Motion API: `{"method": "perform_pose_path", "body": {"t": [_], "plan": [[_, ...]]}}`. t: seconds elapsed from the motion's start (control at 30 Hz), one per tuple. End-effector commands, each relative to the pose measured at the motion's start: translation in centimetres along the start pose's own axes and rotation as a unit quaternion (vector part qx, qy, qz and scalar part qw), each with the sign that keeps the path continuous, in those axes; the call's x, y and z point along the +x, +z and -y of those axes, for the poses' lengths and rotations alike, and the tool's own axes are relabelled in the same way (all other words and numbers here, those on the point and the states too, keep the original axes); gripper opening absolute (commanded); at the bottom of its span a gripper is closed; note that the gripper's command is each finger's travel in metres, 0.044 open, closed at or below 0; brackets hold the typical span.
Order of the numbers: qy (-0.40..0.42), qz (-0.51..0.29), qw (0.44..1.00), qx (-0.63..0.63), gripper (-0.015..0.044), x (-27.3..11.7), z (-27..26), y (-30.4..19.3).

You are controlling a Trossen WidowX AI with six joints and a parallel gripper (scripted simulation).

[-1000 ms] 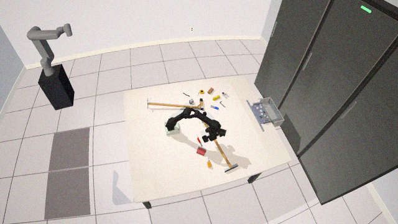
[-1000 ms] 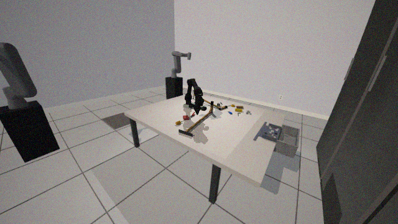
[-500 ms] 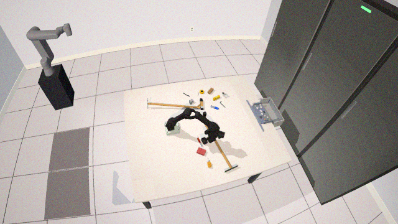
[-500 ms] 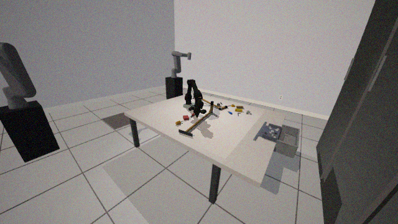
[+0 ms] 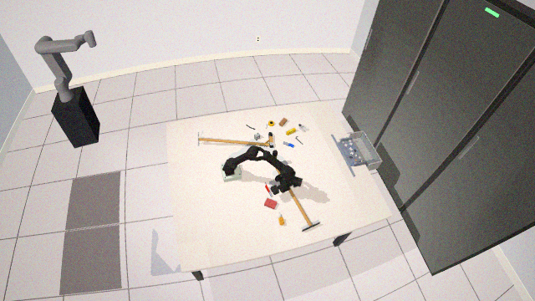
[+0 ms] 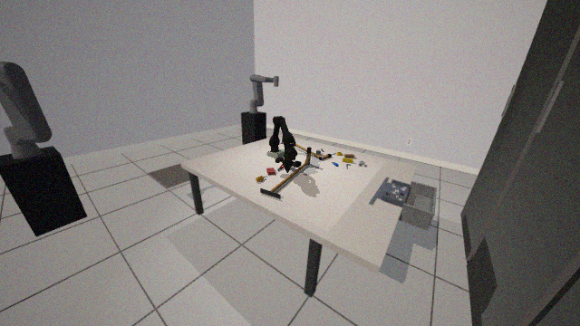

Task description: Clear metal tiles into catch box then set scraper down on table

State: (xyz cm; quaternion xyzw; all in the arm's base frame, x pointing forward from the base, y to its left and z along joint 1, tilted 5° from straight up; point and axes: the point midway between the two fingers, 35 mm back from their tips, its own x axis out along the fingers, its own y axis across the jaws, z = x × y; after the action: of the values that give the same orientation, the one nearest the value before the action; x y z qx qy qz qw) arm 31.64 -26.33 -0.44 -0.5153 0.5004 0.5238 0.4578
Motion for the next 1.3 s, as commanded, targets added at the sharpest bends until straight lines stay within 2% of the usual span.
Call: {"method": "perform_pose_path", "body": {"t": [0.0, 1.27], "plan": [[0.002, 0.0, 1.0, 0.001, 0.0, 0.0, 0.3, -0.1], [0.0, -0.001, 1.0, 0.001, 0.0, -0.2, 4.1, -0.7]]}}
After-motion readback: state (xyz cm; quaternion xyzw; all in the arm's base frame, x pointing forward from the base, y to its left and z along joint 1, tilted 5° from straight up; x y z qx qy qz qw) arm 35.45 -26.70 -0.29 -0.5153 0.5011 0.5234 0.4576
